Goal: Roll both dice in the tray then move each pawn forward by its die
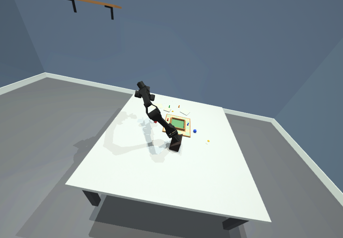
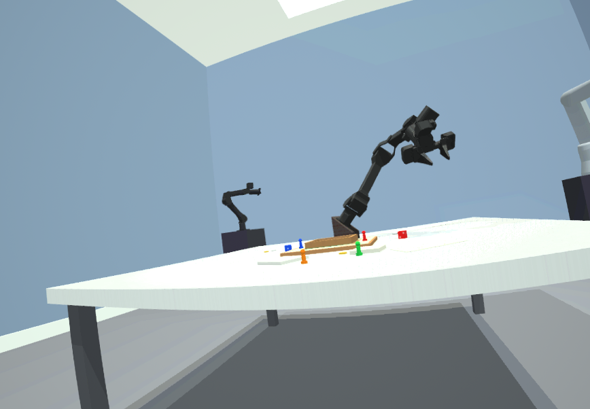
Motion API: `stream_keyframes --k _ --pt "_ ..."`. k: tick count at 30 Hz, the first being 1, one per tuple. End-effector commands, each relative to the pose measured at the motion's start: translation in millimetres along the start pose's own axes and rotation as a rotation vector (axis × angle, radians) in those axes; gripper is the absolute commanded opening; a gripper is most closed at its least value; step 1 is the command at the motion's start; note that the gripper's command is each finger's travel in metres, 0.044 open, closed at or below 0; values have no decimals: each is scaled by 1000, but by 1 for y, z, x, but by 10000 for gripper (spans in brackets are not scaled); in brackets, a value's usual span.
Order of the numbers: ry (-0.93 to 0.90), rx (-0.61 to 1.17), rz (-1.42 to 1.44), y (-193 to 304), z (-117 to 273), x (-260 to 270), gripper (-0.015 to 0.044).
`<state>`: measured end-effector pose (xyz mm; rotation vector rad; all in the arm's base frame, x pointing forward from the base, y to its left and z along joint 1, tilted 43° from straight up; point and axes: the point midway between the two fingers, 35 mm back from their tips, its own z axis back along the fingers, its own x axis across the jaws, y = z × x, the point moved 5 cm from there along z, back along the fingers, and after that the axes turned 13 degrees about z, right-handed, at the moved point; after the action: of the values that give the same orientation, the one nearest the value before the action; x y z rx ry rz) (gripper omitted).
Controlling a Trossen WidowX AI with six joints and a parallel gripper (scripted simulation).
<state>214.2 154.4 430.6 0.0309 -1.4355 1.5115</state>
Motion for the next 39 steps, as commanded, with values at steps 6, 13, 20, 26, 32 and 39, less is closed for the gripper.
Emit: stream_keyframes --k 6,13,20,26,32,39 --pt "117 469 -196 93 -51 -81 275" --pt "160 731 -368 152 -57 -118 275" --pt "160 737 -372 149 -62 -121 275" --pt "160 736 -373 159 -72 -121 275" --pt "160 736 -373 162 -76 -121 275" --pt "159 736 -373 169 -85 -121 275"
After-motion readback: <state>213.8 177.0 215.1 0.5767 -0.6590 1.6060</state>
